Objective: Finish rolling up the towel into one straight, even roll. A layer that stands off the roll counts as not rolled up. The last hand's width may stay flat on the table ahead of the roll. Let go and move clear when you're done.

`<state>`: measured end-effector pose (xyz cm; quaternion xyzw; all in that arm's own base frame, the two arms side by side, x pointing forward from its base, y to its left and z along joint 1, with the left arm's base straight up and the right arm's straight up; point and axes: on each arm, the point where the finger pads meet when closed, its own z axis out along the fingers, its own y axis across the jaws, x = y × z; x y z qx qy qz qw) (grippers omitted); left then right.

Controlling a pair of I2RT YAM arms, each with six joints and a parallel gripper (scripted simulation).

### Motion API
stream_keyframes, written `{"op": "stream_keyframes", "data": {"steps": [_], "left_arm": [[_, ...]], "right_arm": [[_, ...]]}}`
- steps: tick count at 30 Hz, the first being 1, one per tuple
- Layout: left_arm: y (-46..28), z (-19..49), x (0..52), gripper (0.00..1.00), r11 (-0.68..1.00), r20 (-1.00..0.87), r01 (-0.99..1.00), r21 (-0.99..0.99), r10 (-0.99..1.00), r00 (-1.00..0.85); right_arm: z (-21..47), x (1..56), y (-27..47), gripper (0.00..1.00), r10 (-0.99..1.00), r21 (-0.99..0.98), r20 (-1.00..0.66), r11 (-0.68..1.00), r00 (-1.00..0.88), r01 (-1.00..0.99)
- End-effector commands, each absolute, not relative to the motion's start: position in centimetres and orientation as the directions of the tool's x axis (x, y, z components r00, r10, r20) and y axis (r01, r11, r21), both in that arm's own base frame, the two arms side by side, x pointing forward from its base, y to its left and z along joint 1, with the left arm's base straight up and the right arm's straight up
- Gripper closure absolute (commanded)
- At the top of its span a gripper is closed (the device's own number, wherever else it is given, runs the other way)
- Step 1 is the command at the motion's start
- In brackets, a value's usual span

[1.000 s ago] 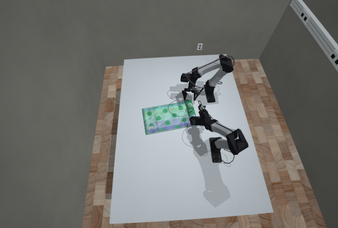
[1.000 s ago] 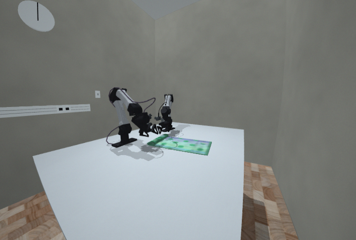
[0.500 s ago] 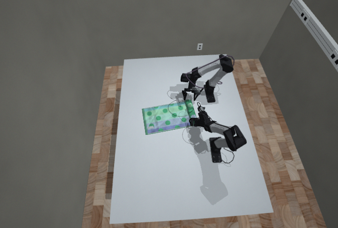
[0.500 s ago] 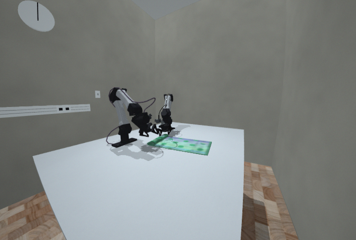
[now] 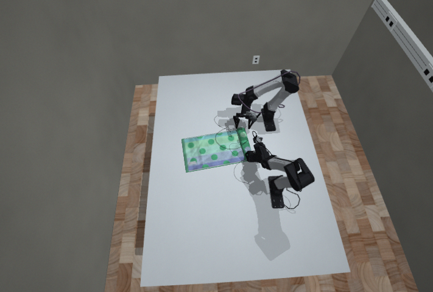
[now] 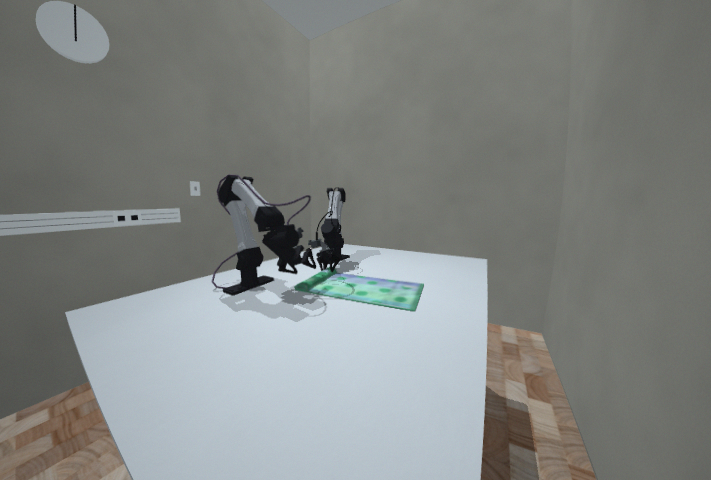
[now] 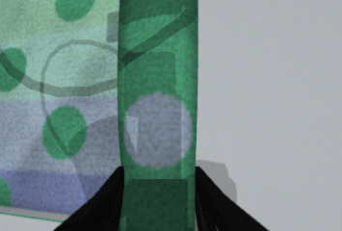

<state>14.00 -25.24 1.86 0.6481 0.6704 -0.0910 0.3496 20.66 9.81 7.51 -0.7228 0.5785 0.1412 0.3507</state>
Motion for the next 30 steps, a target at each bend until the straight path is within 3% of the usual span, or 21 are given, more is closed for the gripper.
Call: {"op": "stream_keyframes", "data": {"steps": [1, 2, 21, 30], "left_arm": [[-25.58, 1.89, 14.20, 0.57, 0.158, -0.604, 0.926, 0.342, 0.792, 0.088], [-25.58, 1.83, 14.20, 0.62, 0.158, -0.604, 0.926, 0.342, 0.792, 0.088], [-25.58, 1.70, 14.20, 0.80, 0.158, -0.604, 0.926, 0.342, 0.792, 0.088], [-25.58, 1.70, 14.20, 0.82, 0.158, -0.604, 0.926, 0.342, 0.792, 0.088]], "right_arm": [[7.54, 20.66, 9.79, 0.02, -0.739, -0.342, -0.604, -0.097, 0.298, -0.935], [7.54, 20.66, 9.79, 0.02, -0.739, -0.342, -0.604, -0.097, 0.298, -0.935], [7.54, 20.66, 9.79, 0.02, -0.739, -0.342, -0.604, -0.097, 0.298, -0.935], [7.54, 20.66, 9.79, 0.02, -0.739, -0.342, -0.604, -0.097, 0.298, -0.935]]}}
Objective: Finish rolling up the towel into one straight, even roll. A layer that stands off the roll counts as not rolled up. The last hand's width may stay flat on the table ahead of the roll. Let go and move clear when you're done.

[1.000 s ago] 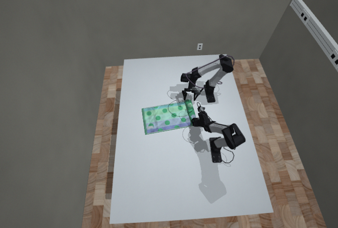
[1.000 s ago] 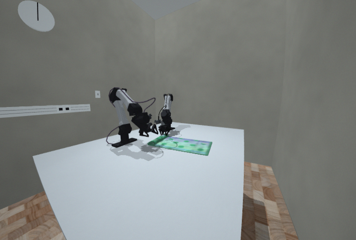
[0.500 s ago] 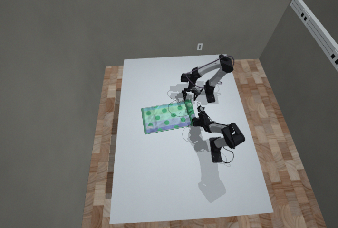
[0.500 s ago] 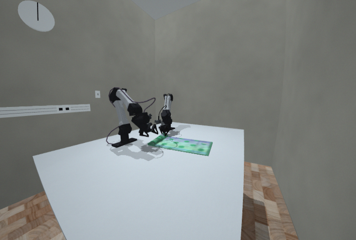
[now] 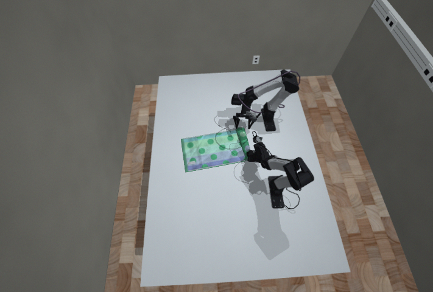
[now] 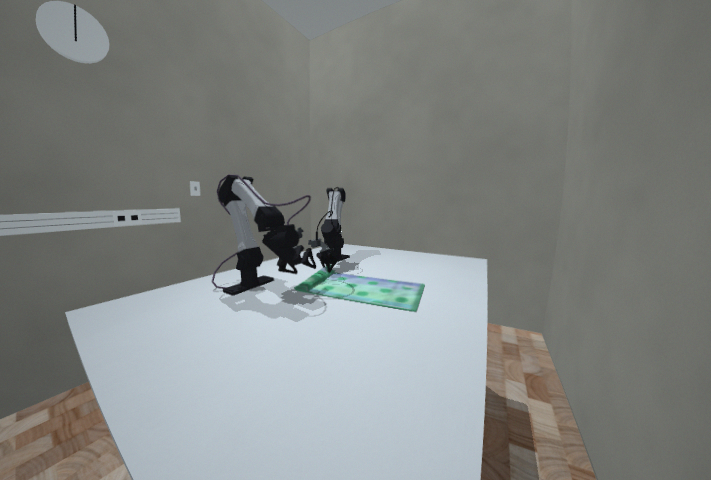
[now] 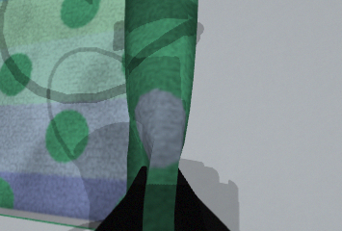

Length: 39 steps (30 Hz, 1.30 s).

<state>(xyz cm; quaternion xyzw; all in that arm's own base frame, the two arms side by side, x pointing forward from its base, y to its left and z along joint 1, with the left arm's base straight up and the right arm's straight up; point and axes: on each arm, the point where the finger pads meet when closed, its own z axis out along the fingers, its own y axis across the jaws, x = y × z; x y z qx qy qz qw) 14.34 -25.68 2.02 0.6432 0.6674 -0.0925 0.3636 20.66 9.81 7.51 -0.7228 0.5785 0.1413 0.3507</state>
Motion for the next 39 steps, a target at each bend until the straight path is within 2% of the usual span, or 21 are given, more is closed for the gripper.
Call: {"op": "stream_keyframes", "data": {"steps": [1, 16, 28, 39], "left_arm": [[-25.58, 1.70, 14.20, 0.82, 0.158, -0.604, 0.926, 0.342, 0.792, 0.088], [-25.58, 1.79, 14.20, 0.84, 0.162, -0.621, 0.951, 0.262, 0.783, 0.037], [-25.58, 2.04, 14.20, 0.84, 0.168, -0.643, 0.985, 0.027, 0.757, -0.112], [-25.58, 2.40, 14.20, 0.84, 0.160, -0.613, 0.938, -0.307, 0.721, -0.324]], "right_arm": [[7.54, 20.66, 9.79, 0.02, -0.739, -0.342, -0.604, -0.097, 0.298, -0.935], [7.53, 20.72, 9.74, 0.02, -0.739, -0.342, -0.604, -0.097, 0.298, -0.935], [7.53, 20.91, 9.58, 0.02, -0.739, -0.342, -0.604, -0.098, 0.299, -0.935], [7.52, 21.08, 9.44, 0.02, -0.738, -0.342, -0.604, -0.099, 0.300, -0.934]]}}
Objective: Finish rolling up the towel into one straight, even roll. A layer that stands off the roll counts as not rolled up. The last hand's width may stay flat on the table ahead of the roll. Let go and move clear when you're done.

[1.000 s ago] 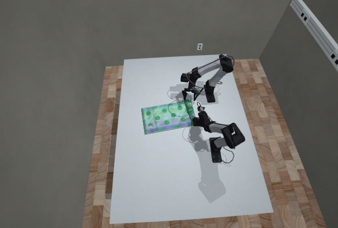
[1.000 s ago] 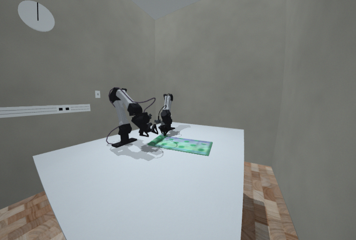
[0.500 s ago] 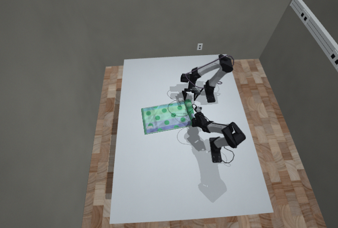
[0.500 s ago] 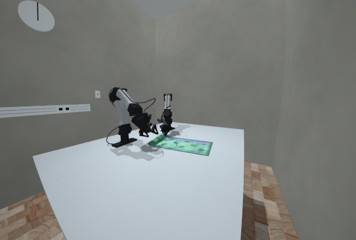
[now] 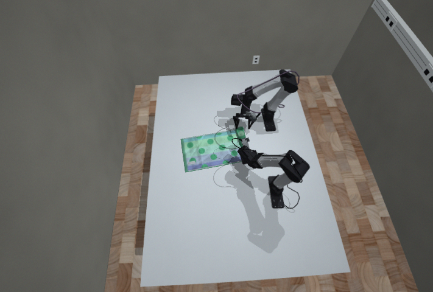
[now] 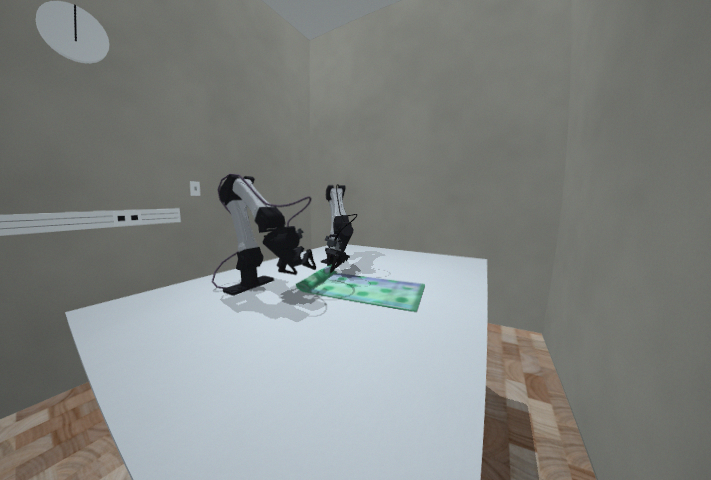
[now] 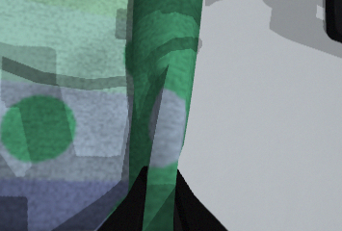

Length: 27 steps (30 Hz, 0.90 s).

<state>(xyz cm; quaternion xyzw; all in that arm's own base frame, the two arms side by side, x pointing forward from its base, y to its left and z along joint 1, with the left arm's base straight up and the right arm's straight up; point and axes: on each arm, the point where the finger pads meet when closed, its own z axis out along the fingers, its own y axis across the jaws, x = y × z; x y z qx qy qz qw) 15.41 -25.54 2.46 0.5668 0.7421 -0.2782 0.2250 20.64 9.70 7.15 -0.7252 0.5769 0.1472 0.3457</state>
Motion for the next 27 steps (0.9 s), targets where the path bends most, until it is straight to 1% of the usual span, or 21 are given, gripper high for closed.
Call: {"op": "stream_keyframes", "data": {"steps": [1, 4, 6, 16, 21, 27], "left_arm": [[-25.58, 2.43, 14.20, 0.84, 0.158, -0.607, 0.928, -0.337, 0.717, -0.342], [-25.58, 2.53, 14.20, 0.84, 0.152, -0.585, 0.894, -0.420, 0.708, -0.396], [-25.58, 2.53, 14.20, 0.84, 0.152, -0.585, 0.894, -0.420, 0.708, -0.396], [-25.58, 2.79, 14.20, 0.84, 0.130, -0.500, 0.765, -0.631, 0.685, -0.529], [-25.58, 2.87, 14.20, 0.84, 0.121, -0.469, 0.716, -0.687, 0.679, -0.565], [-25.58, 2.90, 14.20, 0.84, 0.118, -0.457, 0.698, -0.706, 0.677, -0.577]], "right_arm": [[7.52, 21.08, 9.44, 0.02, -0.738, -0.342, -0.604, -0.100, 0.300, -0.934], [7.52, 21.09, 9.43, 0.02, -0.738, -0.342, -0.604, -0.100, 0.300, -0.934], [7.52, 21.09, 9.43, 0.02, -0.738, -0.342, -0.604, -0.100, 0.300, -0.934], [7.52, 21.09, 9.43, 0.02, -0.738, -0.342, -0.604, -0.100, 0.300, -0.934], [7.52, 21.09, 9.43, 0.02, -0.738, -0.342, -0.604, -0.100, 0.300, -0.934], [7.52, 21.09, 9.43, 0.02, -0.738, -0.342, -0.604, -0.100, 0.300, -0.934]]}}
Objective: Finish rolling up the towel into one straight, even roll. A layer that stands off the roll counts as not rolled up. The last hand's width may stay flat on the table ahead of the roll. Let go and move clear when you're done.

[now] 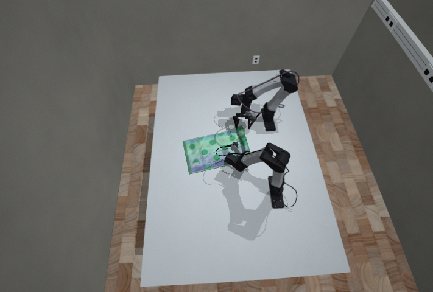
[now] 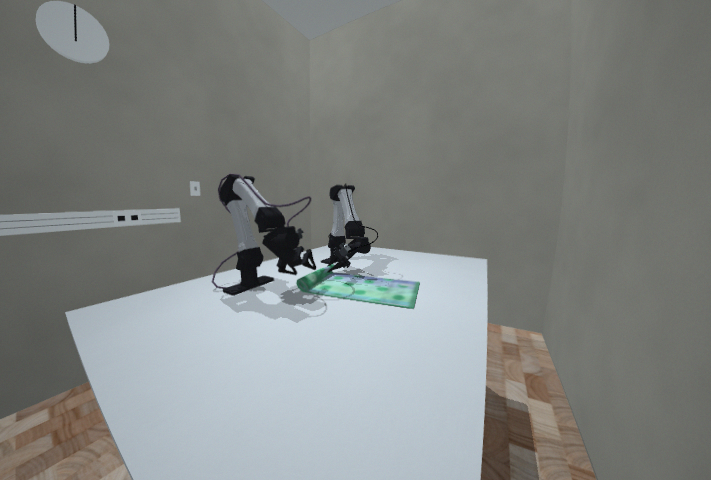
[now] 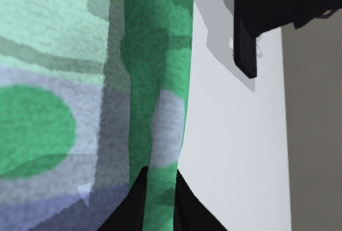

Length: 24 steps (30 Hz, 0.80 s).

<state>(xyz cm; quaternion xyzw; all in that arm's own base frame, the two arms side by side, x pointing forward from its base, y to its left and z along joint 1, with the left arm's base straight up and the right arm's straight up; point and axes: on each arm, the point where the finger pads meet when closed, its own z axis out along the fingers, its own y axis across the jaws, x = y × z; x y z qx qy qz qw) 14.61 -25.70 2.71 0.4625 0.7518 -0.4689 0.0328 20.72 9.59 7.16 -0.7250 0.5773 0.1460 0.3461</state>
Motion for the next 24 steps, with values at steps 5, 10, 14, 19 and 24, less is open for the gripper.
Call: {"op": "stream_keyframes", "data": {"steps": [5, 10, 14, 19, 24], "left_arm": [[-25.6, 2.4, 14.2, 0.84, 0.118, -0.457, 0.697, -0.707, 0.677, -0.578], [-25.6, 1.7, 14.2, 0.84, 0.118, -0.457, 0.697, -0.707, 0.677, -0.578], [-25.6, 1.7, 14.2, 0.84, 0.118, -0.457, 0.697, -0.707, 0.677, -0.578], [-25.6, 1.7, 14.2, 0.84, 0.118, -0.457, 0.697, -0.707, 0.677, -0.578], [-25.6, 1.7, 14.2, 0.84, 0.118, -0.457, 0.697, -0.707, 0.677, -0.578]], "right_arm": [[7.7, 21.3, 9.6, 0.02, -0.737, -0.342, -0.604, -0.104, 0.304, -0.934], [8.0, 21.6, 10.0, 0.02, -0.735, -0.342, -0.604, -0.111, 0.309, -0.933], [7.8, 21.6, 10.0, 0.02, -0.735, -0.342, -0.604, -0.111, 0.309, -0.933], [6.3, 21.5, 10.0, 0.02, -0.735, -0.342, -0.604, -0.110, 0.308, -0.933], [4.2, 21.3, 10.0, 0.02, -0.735, -0.342, -0.604, -0.110, 0.308, -0.933]]}}
